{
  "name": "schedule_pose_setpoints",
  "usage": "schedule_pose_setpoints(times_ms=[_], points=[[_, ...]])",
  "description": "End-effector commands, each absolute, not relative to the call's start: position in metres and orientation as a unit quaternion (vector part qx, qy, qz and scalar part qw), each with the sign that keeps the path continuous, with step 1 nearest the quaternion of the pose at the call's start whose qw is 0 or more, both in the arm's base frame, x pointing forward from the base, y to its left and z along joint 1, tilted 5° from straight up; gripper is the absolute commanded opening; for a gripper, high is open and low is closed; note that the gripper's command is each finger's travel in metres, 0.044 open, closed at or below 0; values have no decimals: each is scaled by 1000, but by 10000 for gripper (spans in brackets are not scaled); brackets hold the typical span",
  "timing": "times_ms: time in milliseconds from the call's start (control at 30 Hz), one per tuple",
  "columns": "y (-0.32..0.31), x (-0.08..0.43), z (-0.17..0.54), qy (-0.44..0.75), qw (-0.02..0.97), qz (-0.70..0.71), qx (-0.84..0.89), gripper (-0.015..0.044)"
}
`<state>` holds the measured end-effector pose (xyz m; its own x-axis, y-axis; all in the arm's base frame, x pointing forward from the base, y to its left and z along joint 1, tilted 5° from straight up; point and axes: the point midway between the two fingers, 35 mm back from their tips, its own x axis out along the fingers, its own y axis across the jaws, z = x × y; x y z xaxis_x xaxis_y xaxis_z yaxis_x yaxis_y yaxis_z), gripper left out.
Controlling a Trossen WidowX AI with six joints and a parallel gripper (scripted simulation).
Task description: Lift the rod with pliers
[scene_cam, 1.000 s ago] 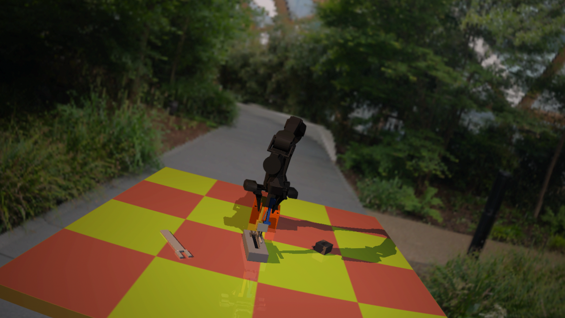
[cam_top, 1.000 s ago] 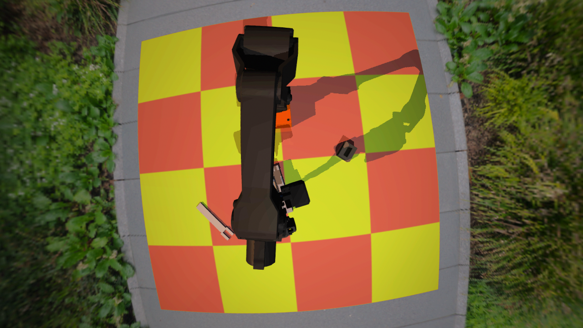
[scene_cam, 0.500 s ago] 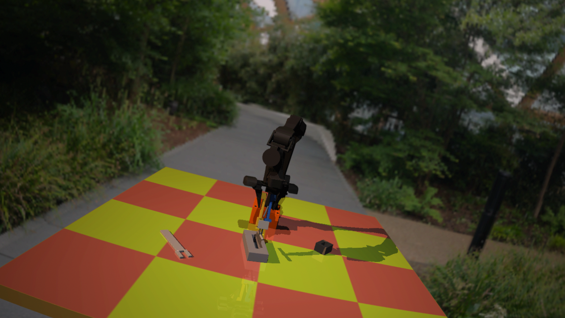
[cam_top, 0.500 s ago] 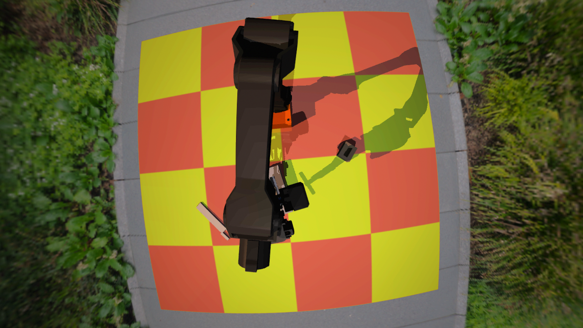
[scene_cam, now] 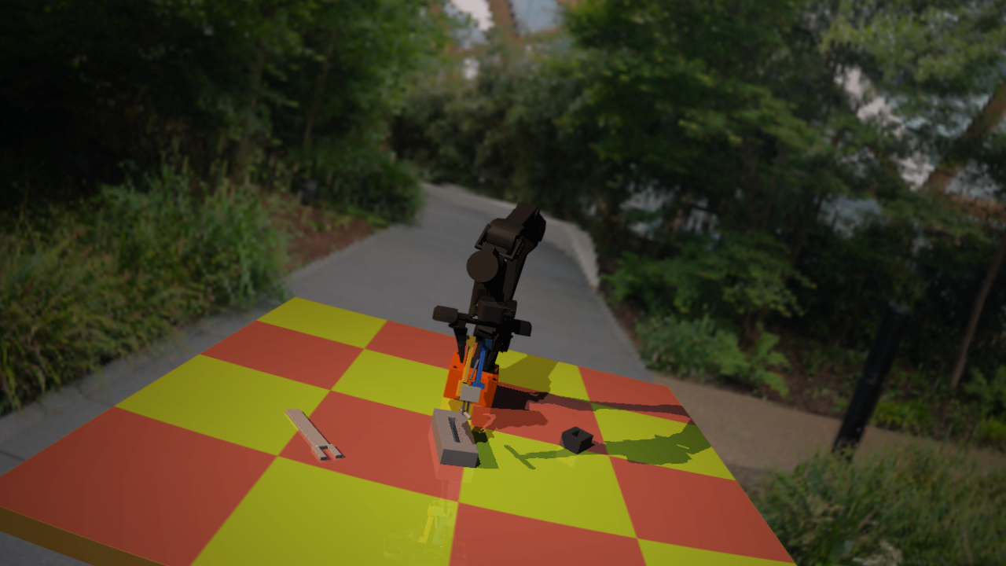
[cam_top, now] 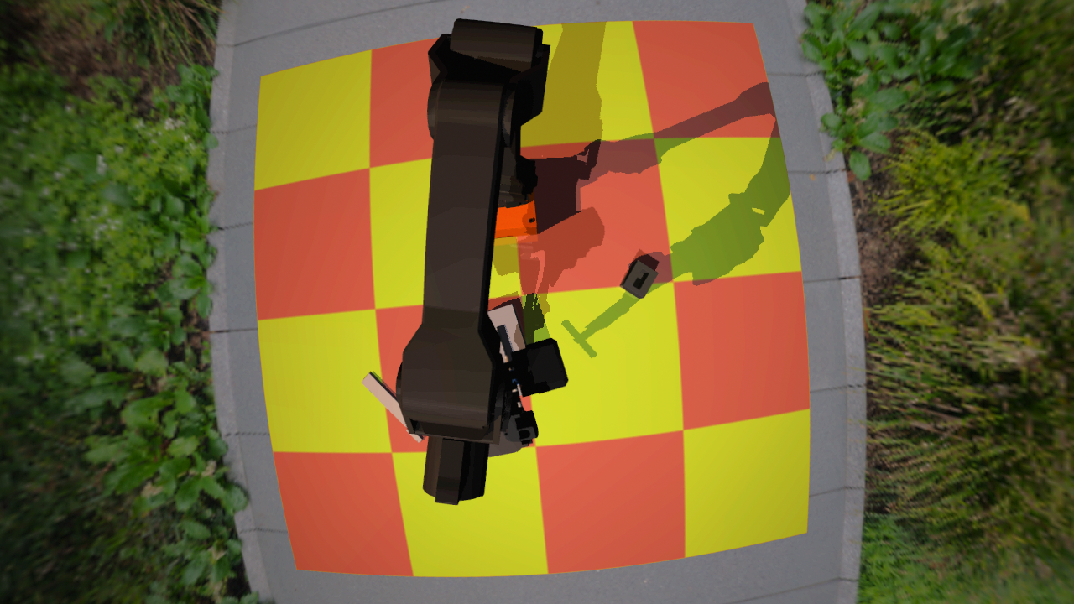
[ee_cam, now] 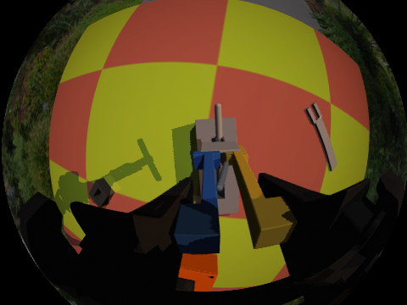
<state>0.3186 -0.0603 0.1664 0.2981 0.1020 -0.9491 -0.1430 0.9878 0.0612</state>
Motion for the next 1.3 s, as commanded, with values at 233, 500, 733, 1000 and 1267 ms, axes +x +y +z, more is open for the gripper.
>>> schedule_pose_setpoints(times_ms=[233,500,733,1000,1267], points=[[-63,323,189,546,834,78,-21,110],[-65,325,200,526,847,78,-21,110],[-67,326,209,508,858,78,-22,110],[-67,326,211,504,860,78,-22,110],[-67,326,211,504,860,78,-22,110]])
